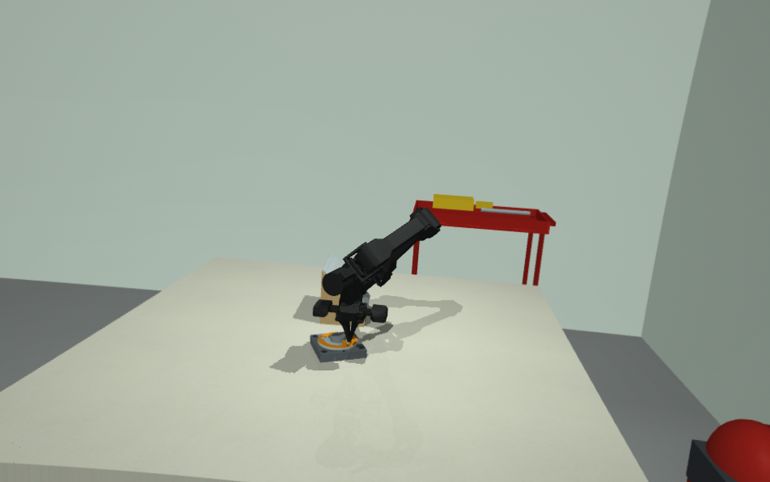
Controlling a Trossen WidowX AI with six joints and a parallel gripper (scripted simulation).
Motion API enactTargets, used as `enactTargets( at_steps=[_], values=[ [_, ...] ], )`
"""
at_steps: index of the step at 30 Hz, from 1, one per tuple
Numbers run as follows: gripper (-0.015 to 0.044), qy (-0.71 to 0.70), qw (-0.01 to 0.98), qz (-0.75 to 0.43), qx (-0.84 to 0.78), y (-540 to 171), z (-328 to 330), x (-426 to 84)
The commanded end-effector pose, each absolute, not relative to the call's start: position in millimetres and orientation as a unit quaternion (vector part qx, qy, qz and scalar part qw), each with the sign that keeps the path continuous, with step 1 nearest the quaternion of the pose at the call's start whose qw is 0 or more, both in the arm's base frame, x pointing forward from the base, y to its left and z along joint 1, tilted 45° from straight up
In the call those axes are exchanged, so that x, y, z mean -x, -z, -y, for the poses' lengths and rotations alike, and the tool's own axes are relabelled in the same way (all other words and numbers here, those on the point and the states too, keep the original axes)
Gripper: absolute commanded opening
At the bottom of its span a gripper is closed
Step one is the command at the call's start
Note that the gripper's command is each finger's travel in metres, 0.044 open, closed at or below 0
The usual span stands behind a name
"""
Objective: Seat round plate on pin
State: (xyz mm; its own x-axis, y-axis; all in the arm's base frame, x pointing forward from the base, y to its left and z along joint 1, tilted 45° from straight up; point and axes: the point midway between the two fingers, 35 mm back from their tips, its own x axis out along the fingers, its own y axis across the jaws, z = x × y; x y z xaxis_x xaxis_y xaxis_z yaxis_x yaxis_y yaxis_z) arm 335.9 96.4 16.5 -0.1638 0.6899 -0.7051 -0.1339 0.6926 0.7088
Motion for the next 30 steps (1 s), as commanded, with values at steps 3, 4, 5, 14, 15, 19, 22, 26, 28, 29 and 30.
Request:
enactTargets(
  at_steps=[3,4,5,14,15,19,22,26,28,29,30],
  values=[
    [0.0,-0.336,0.617,-0.684,-0.199,-28.7,-83.6,-341.0],
    [0.0,-0.336,0.617,-0.684,-0.199,-32.7,-79.7,-341.6],
    [0.0,-0.336,0.617,-0.684,-0.199,-36.8,-75.9,-342.0],
    [0.0,-0.334,0.616,-0.685,-0.203,-44.9,-66.6,-342.1],
    [0.0,-0.334,0.616,-0.685,-0.203,-44.9,-66.6,-342.1],
    [0.0,-0.334,0.616,-0.685,-0.203,-44.9,-66.6,-342.1],
    [0.0,-0.334,0.616,-0.685,-0.203,-44.9,-66.6,-342.1],
    [0.0,-0.334,0.616,-0.685,-0.203,-44.9,-66.6,-342.1],
    [0.0,-0.334,0.616,-0.685,-0.203,-44.9,-66.6,-342.1],
    [0.0,-0.334,0.616,-0.685,-0.203,-44.9,-66.6,-342.1],
    [0.0,-0.334,0.616,-0.685,-0.203,-44.9,-66.6,-342.1]
  ],
)
